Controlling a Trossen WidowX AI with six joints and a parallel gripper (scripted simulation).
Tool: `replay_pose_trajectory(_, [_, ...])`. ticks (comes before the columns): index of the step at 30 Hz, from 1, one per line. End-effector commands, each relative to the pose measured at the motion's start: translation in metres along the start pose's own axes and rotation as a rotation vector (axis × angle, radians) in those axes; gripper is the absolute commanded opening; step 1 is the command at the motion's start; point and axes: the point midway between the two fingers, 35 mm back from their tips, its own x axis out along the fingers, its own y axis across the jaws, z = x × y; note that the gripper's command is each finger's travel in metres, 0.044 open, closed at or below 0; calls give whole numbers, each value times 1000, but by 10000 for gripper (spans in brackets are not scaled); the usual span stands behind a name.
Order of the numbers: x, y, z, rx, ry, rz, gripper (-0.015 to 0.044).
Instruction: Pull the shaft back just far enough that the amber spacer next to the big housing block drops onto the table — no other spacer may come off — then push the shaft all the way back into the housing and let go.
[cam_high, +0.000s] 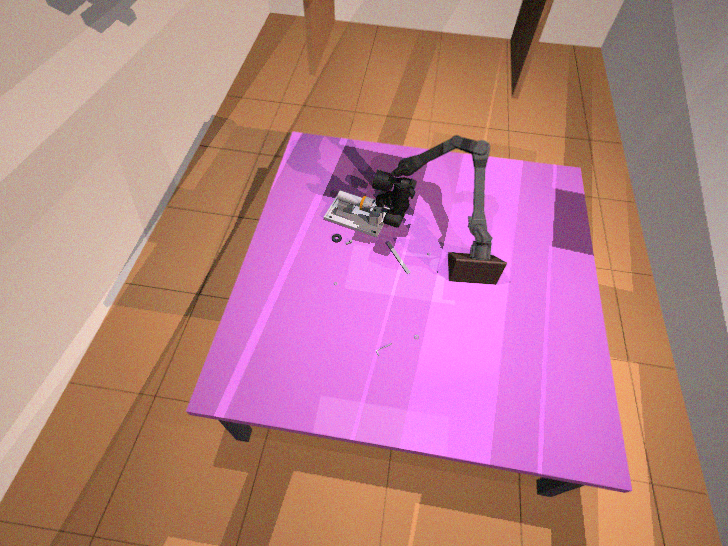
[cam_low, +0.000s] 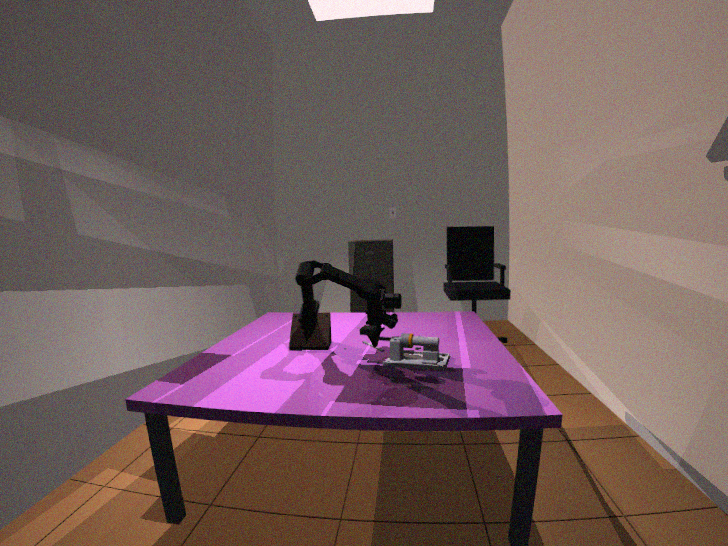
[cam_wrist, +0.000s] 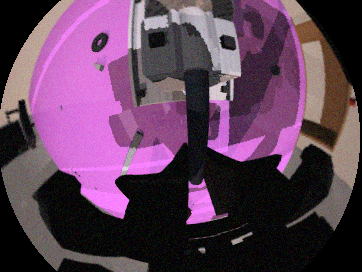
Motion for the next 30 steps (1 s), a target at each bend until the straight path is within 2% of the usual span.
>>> replay_pose_trajectory(1, [0,0,-1,3,0,-1,0])
replay_pose_trajectory(30, [0,0,-4,3,0,-1,0])
